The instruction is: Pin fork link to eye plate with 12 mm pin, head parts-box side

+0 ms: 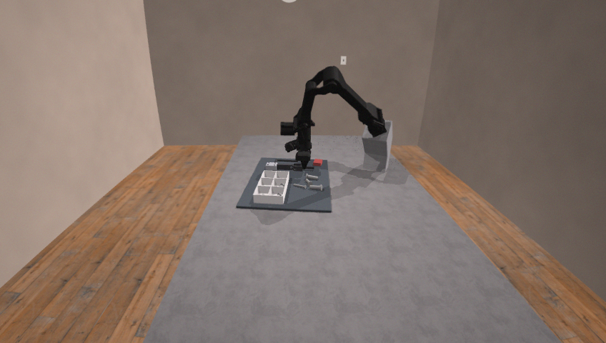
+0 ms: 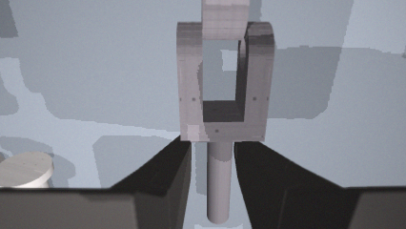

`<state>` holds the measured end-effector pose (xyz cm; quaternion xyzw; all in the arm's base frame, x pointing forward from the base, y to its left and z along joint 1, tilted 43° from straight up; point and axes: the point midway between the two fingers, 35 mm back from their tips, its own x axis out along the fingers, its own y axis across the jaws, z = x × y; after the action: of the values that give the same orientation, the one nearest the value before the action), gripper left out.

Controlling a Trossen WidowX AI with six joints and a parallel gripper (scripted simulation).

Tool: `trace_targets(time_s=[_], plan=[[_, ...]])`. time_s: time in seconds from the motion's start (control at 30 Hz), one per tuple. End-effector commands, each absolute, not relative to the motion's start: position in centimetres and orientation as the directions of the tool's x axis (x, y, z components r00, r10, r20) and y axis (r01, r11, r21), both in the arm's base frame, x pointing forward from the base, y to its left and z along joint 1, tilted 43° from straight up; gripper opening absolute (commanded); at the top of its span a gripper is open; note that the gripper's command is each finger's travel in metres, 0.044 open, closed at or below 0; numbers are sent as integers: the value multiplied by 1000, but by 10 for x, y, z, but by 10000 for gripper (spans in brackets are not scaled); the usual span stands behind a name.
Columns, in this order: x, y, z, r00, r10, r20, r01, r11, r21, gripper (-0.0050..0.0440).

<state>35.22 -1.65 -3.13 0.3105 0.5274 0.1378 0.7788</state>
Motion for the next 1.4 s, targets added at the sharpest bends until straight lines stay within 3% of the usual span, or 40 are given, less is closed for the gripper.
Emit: trace_targets(time_s=[0.0, 1.37], plan=[[362, -20, -32, 424, 529, -736, 102, 779, 619, 100], [348, -15, -36, 424, 529, -736, 102, 779, 619, 100]])
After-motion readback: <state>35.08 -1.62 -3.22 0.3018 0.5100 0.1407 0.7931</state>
